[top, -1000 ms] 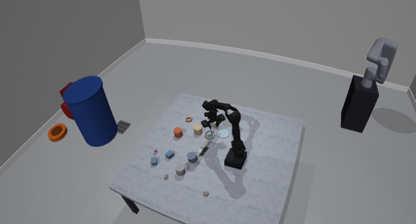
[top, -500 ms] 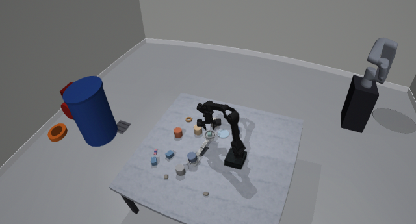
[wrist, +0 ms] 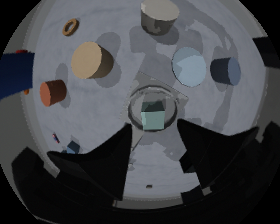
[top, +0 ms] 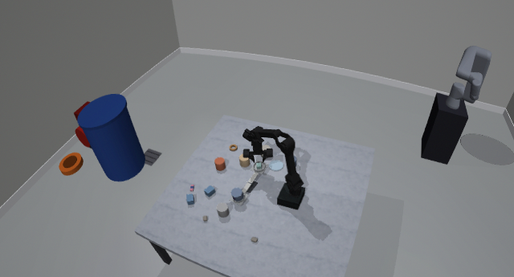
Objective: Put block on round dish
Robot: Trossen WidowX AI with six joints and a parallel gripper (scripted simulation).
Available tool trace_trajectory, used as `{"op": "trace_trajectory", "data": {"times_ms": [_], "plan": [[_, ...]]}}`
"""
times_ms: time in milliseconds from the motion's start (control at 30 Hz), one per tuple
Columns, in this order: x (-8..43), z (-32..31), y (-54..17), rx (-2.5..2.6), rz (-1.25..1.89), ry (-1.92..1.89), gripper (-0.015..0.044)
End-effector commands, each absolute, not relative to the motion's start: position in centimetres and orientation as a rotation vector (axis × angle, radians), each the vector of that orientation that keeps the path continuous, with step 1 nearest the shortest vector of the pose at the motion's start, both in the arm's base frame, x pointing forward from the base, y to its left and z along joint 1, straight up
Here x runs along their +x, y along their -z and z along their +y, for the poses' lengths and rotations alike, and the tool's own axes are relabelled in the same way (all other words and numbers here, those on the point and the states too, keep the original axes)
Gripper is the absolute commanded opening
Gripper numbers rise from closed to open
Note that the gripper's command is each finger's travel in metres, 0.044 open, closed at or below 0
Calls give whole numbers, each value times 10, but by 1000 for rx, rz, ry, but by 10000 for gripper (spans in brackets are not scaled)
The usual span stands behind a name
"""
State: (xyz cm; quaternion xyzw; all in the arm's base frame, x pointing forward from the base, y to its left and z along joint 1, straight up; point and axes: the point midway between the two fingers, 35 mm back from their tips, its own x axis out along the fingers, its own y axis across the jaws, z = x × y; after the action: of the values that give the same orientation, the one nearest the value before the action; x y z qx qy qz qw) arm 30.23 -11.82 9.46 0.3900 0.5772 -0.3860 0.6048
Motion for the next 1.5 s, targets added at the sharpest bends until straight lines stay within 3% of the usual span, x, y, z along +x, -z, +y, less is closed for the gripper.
{"op": "trace_trajectory", "data": {"times_ms": [0, 667, 800, 1033, 1167, 1467], "plan": [[301, -117, -86, 910, 1346, 898, 260], [302, -117, -56, 910, 1346, 898, 260], [302, -117, -56, 910, 1346, 898, 155], [302, -117, -56, 910, 1346, 898, 108], [303, -117, -64, 910, 1346, 898, 3], [304, -118, -111, 909, 1345, 896, 0]]}}
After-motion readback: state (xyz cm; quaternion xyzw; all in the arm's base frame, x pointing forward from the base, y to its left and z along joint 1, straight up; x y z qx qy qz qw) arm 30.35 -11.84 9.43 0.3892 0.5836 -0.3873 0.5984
